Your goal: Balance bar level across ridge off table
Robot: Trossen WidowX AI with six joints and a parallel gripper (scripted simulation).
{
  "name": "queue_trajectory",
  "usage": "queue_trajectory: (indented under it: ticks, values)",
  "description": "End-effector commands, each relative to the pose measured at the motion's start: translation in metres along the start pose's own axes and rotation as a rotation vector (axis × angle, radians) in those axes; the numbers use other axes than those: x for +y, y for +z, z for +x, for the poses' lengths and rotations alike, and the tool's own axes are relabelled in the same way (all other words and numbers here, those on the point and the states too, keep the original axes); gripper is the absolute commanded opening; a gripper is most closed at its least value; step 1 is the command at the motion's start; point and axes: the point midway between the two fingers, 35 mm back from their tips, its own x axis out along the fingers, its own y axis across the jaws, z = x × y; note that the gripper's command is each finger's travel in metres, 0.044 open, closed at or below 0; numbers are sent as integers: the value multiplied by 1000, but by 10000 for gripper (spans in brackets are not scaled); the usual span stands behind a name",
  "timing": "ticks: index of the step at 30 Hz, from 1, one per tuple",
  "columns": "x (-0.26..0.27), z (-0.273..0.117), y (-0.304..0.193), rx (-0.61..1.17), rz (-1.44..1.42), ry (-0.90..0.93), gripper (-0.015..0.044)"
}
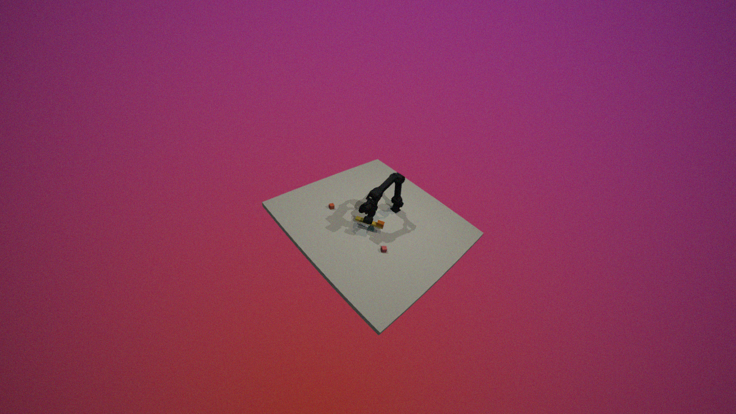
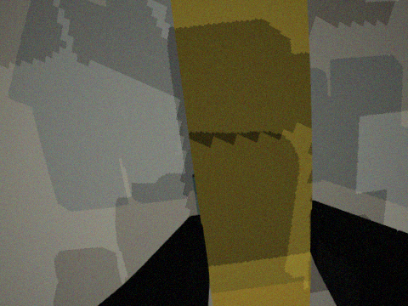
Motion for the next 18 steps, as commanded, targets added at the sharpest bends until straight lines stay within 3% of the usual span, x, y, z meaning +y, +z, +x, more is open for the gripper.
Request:
queue_trajectory:
  ticks: [1, 18]
  values:
    - [0, 2, 0, 2, -1, 0, 0]
    - [0, 1, 0, 2, -1, 0, 0]
